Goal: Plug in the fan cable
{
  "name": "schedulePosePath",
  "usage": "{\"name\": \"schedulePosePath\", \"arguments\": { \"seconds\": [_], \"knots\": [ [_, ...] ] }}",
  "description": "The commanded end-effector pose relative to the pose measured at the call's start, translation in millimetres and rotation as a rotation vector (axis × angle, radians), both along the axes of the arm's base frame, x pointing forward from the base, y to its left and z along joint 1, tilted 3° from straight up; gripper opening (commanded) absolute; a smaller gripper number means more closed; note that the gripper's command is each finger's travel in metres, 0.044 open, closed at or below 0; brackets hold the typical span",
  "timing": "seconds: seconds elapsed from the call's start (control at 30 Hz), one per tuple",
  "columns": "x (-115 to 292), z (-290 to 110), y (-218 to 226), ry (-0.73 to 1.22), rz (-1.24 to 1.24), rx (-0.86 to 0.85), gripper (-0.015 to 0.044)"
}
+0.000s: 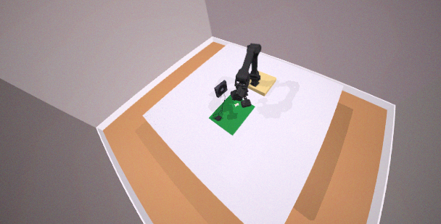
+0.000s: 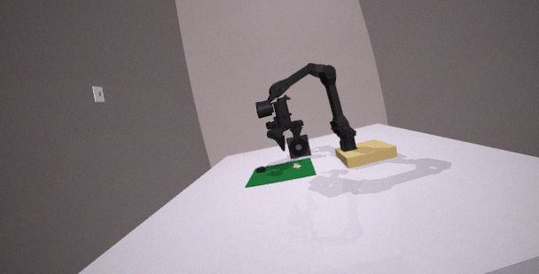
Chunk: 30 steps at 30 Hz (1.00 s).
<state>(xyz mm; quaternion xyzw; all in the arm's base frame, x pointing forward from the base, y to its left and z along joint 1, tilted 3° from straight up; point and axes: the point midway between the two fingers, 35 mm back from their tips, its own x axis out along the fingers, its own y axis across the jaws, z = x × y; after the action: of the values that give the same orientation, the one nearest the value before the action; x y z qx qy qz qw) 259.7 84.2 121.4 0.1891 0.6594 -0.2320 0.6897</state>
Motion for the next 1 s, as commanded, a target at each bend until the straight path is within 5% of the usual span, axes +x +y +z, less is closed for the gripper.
{"name": "schedulePosePath", "arguments": {
  "seconds": [0.0, 0.63, 0.97],
  "knots": [
    [0, -1, -1, 0.002, -0.005, -0.004, 0.0440],
    [0, 0, 0, 0.000, 0.000, 0.000, 0.0440],
    [86, 12, -17, 0.041, 0.190, 0.006, 0.0210]
  ]
}}
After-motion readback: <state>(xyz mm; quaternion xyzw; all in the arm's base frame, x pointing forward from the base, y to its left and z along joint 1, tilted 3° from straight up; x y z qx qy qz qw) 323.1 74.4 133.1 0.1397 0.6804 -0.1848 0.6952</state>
